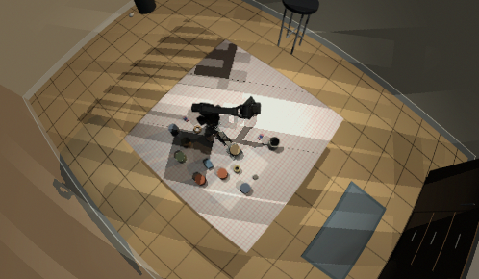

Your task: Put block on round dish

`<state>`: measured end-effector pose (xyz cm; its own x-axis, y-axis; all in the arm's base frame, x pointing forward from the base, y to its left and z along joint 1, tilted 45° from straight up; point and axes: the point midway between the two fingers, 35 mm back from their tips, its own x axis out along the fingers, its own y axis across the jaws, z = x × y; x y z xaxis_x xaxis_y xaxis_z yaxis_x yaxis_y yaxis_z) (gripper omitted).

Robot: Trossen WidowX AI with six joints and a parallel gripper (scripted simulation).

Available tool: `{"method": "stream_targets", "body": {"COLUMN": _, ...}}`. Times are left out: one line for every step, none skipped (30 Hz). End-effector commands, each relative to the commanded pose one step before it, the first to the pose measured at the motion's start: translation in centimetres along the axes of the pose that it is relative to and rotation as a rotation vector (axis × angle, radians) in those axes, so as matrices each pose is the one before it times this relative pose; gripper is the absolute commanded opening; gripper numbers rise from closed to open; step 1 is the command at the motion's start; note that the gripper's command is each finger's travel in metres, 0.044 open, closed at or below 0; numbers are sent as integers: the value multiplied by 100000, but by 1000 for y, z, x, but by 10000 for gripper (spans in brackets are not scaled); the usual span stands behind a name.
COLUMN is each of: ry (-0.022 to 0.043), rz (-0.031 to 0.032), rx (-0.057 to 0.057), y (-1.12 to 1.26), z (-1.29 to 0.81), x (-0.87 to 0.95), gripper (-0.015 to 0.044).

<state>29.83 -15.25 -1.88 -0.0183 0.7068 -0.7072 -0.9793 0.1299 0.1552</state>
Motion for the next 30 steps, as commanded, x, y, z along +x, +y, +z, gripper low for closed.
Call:
{"method": "stream_targets", "body": {"ry": 1999, "rz": -1852, "rx": -196, "y": -133, "z": -639, "x": -1099, "gripper": 0}}
{"method": "stream_targets", "body": {"ry": 4, "rz": -25, "rx": 55, "y": 7, "z": 1, "x": -130, "gripper": 0}}
{"method": "stream_targets", "body": {"ry": 4, "rz": -25, "rx": 55, "y": 7, "z": 2, "x": -130, "gripper": 0}}
{"method": "stream_targets", "body": {"ry": 4, "rz": -25, "rx": 55, "y": 8, "z": 2, "x": -130, "gripper": 0}}
{"method": "stream_targets", "body": {"ry": 3, "rz": -25, "rx": 55, "y": 8, "z": 2, "x": -130, "gripper": 0}}
{"method": "stream_targets", "body": {"ry": 3, "rz": -25, "rx": 55, "y": 9, "z": 2, "x": -130, "gripper": 0}}
{"method": "stream_targets", "body": {"ry": 3, "rz": -25, "rx": 55, "y": 10, "z": 3, "x": -130, "gripper": 0}}
{"method": "stream_targets", "body": {"ry": 3, "rz": -25, "rx": 55, "y": 10, "z": 3, "x": -130, "gripper": 0}}
{"method": "stream_targets", "body": {"ry": 3, "rz": -24, "rx": 55, "y": 11, "z": 3, "x": -130, "gripper": 0}}
{"method": "stream_targets", "body": {"ry": 3, "rz": -24, "rx": 55, "y": 11, "z": 3, "x": -130, "gripper": 0}}
{"method": "stream_targets", "body": {"ry": 2, "rz": -24, "rx": 55, "y": 12, "z": 3, "x": -130, "gripper": 0}}
{"method": "stream_targets", "body": {"ry": 2, "rz": -24, "rx": 55, "y": 12, "z": 4, "x": -130, "gripper": 0}}
{"method": "stream_targets", "body": {"ry": 2, "rz": -24, "rx": 55, "y": 13, "z": 4, "x": -130, "gripper": 0}}
{"method": "stream_targets", "body": {"ry": 2, "rz": -24, "rx": 55, "y": 13, "z": 4, "x": -130, "gripper": 0}}
{"method": "stream_targets", "body": {"ry": 2, "rz": -24, "rx": 55, "y": 14, "z": 4, "x": -130, "gripper": 0}}
{"method": "stream_targets", "body": {"ry": 1, "rz": -24, "rx": 55, "y": 15, "z": 5, "x": -130, "gripper": 0}}
{"method": "stream_targets", "body": {"ry": 1, "rz": -24, "rx": 55, "y": 15, "z": 5, "x": -130, "gripper": 0}}
{"method": "stream_targets", "body": {"ry": 1, "rz": -24, "rx": 55, "y": 16, "z": 5, "x": -130, "gripper": 0}}
{"method": "stream_targets", "body": {"ry": 1, "rz": -23, "rx": 55, "y": 16, "z": 5, "x": -130, "gripper": 0}}
{"method": "stream_targets", "body": {"ry": 1, "rz": -23, "rx": 55, "y": 17, "z": 5, "x": -130, "gripper": 0}}
{"method": "stream_targets", "body": {"ry": 1, "rz": -23, "rx": 55, "y": 17, "z": 6, "x": -130, "gripper": 0}}
{"method": "stream_targets", "body": {"ry": 0, "rz": -23, "rx": 55, "y": 18, "z": 6, "x": -129, "gripper": 0}}
{"method": "stream_targets", "body": {"ry": 0, "rz": -23, "rx": 55, "y": 18, "z": 6, "x": -129, "gripper": 0}}
{"method": "stream_targets", "body": {"ry": 0, "rz": -23, "rx": 55, "y": 19, "z": 6, "x": -129, "gripper": 0}}
{"method": "stream_targets", "body": {"ry": 0, "rz": -23, "rx": 55, "y": 20, "z": 7, "x": -129, "gripper": 0}}
{"method": "stream_targets", "body": {"ry": 0, "rz": -23, "rx": 55, "y": 20, "z": 7, "x": -129, "gripper": 0}}
{"method": "stream_targets", "body": {"ry": -1, "rz": -23, "rx": 55, "y": 21, "z": 7, "x": -129, "gripper": 0}}
{"method": "stream_targets", "body": {"ry": -1, "rz": -23, "rx": 55, "y": 21, "z": 7, "x": -129, "gripper": 0}}
{"method": "stream_targets", "body": {"ry": -1, "rz": -23, "rx": 55, "y": 22, "z": 8, "x": -129, "gripper": 0}}
{"method": "stream_targets", "body": {"ry": -1, "rz": -22, "rx": 55, "y": 22, "z": 8, "x": -129, "gripper": 0}}
